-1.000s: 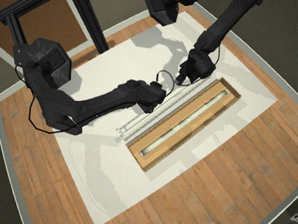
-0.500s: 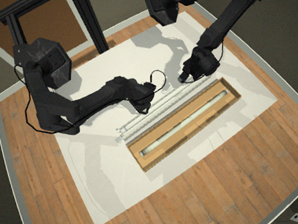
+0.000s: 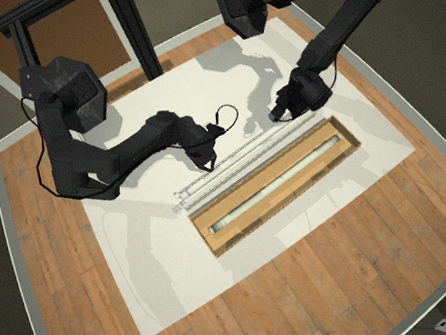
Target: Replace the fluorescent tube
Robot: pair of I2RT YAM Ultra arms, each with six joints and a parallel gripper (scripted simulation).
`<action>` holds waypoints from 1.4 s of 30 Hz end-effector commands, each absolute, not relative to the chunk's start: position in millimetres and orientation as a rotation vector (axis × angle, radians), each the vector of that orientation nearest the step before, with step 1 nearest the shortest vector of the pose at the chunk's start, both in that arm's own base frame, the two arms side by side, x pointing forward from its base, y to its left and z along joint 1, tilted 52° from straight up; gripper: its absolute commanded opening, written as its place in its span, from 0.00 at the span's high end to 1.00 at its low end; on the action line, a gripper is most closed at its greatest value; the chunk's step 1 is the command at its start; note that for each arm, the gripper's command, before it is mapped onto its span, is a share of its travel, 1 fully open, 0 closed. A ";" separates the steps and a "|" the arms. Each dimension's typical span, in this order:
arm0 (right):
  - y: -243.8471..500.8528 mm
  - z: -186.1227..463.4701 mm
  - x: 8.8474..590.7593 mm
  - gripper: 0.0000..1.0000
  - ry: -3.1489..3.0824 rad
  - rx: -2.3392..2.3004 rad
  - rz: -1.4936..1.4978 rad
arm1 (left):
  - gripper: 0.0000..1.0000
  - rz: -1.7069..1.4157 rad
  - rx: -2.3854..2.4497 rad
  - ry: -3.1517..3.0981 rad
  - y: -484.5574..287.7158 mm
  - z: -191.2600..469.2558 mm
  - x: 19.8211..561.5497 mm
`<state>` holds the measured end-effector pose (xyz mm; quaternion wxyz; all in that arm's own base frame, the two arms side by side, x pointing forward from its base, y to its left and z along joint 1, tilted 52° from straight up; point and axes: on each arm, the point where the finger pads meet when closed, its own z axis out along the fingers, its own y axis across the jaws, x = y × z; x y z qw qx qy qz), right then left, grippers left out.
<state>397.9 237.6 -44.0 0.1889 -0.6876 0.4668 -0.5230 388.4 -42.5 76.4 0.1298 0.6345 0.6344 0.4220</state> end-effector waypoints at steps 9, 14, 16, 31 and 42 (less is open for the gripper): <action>245.8 -44.8 413.2 0.51 1.292 -1.903 -1.448 | 0.51 1.224 1.820 1.818 -41.9 75.5 405.5; 245.4 -47.9 419.9 0.51 1.289 -1.904 -1.446 | 0.51 1.224 1.819 1.813 -43.8 72.7 412.1; 242.5 -51.5 424.2 0.51 1.291 -1.909 -1.447 | 0.51 1.223 1.821 1.814 -38.3 67.3 415.2; 243.6 -69.5 438.2 0.51 1.273 -1.964 -1.442 | 0.51 1.228 1.803 1.791 -36.5 65.5 433.8; 245.5 -50.7 441.4 0.51 1.280 -1.914 -1.436 | 0.89 1.208 1.860 1.817 -33.7 45.2 422.6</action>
